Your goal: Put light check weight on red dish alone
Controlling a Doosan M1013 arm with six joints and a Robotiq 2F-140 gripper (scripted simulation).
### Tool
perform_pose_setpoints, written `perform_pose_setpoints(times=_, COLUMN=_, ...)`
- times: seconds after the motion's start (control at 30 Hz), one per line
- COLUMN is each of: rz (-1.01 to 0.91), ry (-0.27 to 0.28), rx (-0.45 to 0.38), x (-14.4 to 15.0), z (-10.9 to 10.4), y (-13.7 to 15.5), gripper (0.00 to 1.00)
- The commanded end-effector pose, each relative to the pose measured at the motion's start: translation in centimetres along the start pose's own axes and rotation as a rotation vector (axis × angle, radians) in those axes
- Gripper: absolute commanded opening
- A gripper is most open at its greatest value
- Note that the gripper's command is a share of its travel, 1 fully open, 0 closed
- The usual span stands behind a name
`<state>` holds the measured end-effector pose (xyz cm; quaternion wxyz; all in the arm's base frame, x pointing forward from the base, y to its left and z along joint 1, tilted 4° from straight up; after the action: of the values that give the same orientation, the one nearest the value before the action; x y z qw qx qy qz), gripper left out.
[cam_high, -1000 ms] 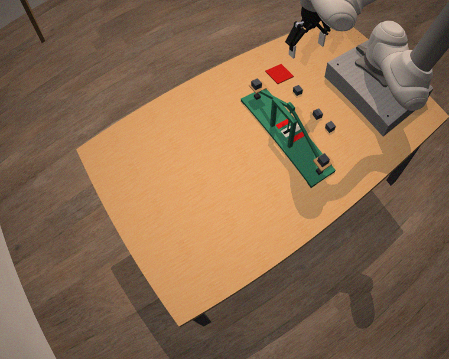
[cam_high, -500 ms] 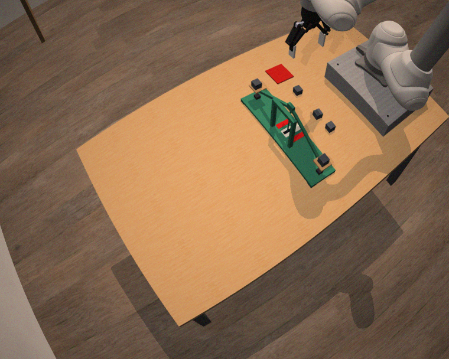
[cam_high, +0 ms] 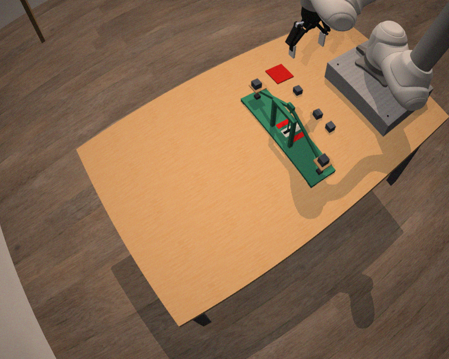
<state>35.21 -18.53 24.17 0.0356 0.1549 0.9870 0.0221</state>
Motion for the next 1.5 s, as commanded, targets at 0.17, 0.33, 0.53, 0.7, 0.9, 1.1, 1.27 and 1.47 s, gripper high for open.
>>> perform_pose_setpoints(times=0.17, rz=-0.001, ry=0.010, rx=0.001, x=0.5, z=0.0, y=0.1, gripper=1.00)
perform_pose_setpoints(times=0.33, rz=-0.001, ry=0.010, rx=0.001, x=0.5, z=0.0, y=0.1, gripper=1.00)
perform_pose_setpoints(times=0.53, rz=0.004, ry=0.009, rx=0.000, x=0.2, z=1.5, y=-0.1, gripper=1.00)
perform_pose_setpoints(times=0.7, rz=0.040, ry=0.009, rx=-0.002, x=-0.4, z=11.0, y=-1.6, gripper=1.00)
perform_pose_setpoints(times=0.9, rz=0.063, ry=0.009, rx=0.000, x=0.3, z=16.6, y=-2.3, gripper=1.00)
perform_pose_setpoints(times=1.1, rz=0.069, ry=0.010, rx=0.001, x=0.5, z=17.9, y=-2.4, gripper=0.35)
perform_pose_setpoints(times=1.27, rz=0.069, ry=0.010, rx=0.001, x=0.5, z=17.9, y=-2.4, gripper=0.35)
perform_pose_setpoints(times=1.47, rz=0.069, ry=0.010, rx=0.001, x=0.5, z=17.9, y=-2.4, gripper=0.35)
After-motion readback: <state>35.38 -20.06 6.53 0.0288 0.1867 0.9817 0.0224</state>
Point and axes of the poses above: the point where the finger pads meet when closed, its own z axis out along the fingers, its own x axis across the jaws, y = z × x, the point moved 3 cm from there along -z, back along the fingers, and after that the axes turned 6 degrees about z, right-handed, at the moved point
